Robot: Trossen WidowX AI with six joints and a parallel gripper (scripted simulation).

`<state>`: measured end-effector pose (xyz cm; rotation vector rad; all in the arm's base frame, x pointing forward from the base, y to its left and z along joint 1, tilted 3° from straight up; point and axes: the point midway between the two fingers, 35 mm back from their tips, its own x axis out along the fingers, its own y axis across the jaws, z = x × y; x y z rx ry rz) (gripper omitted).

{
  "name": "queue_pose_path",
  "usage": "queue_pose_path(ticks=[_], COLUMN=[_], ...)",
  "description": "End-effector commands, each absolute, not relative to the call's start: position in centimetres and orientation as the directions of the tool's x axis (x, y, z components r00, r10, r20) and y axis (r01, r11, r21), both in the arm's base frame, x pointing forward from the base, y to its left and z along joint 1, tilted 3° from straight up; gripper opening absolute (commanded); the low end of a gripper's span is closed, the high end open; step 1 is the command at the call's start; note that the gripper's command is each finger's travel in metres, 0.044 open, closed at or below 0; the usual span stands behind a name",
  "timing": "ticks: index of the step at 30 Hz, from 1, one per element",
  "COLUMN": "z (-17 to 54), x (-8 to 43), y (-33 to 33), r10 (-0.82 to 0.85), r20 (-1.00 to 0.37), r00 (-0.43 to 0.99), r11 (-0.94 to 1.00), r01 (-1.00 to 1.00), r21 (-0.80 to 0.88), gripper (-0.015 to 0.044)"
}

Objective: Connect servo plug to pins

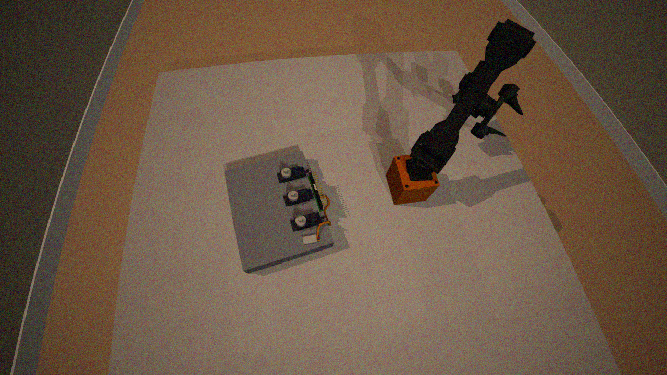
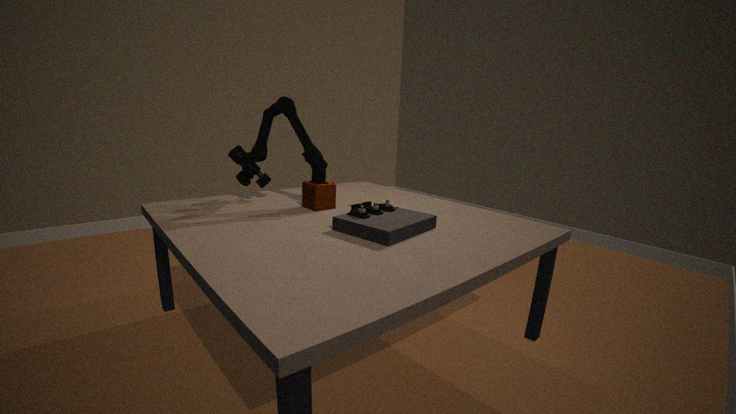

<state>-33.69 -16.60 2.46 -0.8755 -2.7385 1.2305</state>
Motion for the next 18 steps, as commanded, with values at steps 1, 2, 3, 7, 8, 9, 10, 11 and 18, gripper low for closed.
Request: queue_pose_path(ticks=[1,2,3,7,8,9,10,11,18], z=[2.5,2.5,2.6,2.9,3.0,3.1,3.1,3.2,3.8], x=[-33.7,-33.6,-33.6,-33.1,-32.9,-32.8,-32.8,-32.7,-31.5], y=[-16.7,-16.8,-17.0,-18.3,-18.8,-18.9,-19.0,-19.2,-21.5], r10=[0.494,0.490,0.484,0.440,0.425,0.421,0.417,0.410,0.326], r20=[-0.208,-0.209,-0.211,-0.222,-0.225,-0.227,-0.229,-0.230,-0.251], r00=[-0.844,-0.846,-0.849,-0.870,-0.877,-0.878,-0.880,-0.883,-0.912], r11=[0.533,0.533,0.532,0.524,0.520,0.525,0.523,0.522,0.489], r01=[0.483,0.481,0.477,0.450,0.440,0.440,0.438,0.434,0.390], r21=[-0.694,-0.697,-0.699,-0.723,-0.732,-0.729,-0.731,-0.734,-0.780], gripper=[0.0374,0.0348,0.0321,0.0216,0.0190,0.0164,0.0138,0.0115,0.0115])
